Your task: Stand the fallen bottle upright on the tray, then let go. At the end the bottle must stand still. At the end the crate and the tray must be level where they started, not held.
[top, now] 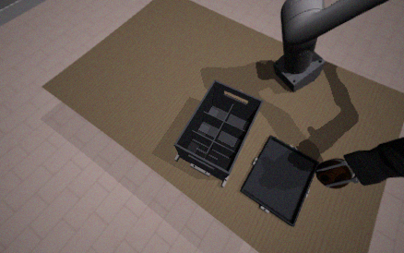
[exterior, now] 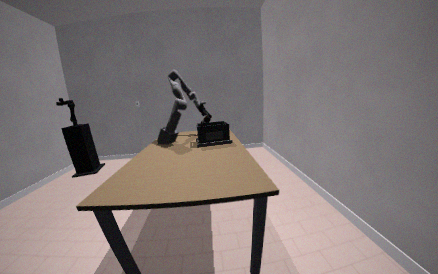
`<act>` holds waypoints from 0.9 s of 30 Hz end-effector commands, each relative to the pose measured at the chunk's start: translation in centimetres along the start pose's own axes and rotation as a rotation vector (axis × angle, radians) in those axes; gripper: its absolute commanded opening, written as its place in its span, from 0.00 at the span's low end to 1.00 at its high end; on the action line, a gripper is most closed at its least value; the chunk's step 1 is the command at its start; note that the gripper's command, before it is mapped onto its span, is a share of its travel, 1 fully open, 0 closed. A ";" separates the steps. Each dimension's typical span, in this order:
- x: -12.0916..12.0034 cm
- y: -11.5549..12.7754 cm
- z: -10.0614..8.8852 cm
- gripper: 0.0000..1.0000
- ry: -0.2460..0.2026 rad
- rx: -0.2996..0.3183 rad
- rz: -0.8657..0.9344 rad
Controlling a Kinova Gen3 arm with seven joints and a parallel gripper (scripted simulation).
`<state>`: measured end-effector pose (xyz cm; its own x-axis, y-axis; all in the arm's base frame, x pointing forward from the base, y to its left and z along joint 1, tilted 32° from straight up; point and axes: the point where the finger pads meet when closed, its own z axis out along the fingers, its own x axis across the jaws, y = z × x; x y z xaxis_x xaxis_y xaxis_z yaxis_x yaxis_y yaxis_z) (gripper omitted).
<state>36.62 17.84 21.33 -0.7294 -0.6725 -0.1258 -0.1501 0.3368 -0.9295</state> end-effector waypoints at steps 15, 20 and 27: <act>0.0 0.0 0.0 0.00 -0.003 0.031 -0.004; 0.0 0.0 0.0 0.00 -0.003 0.031 -0.004; 0.0 0.0 0.0 0.00 -0.003 0.031 -0.004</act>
<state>36.66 17.83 21.28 -0.7277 -0.6749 -0.1225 -0.1320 0.3131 -0.9405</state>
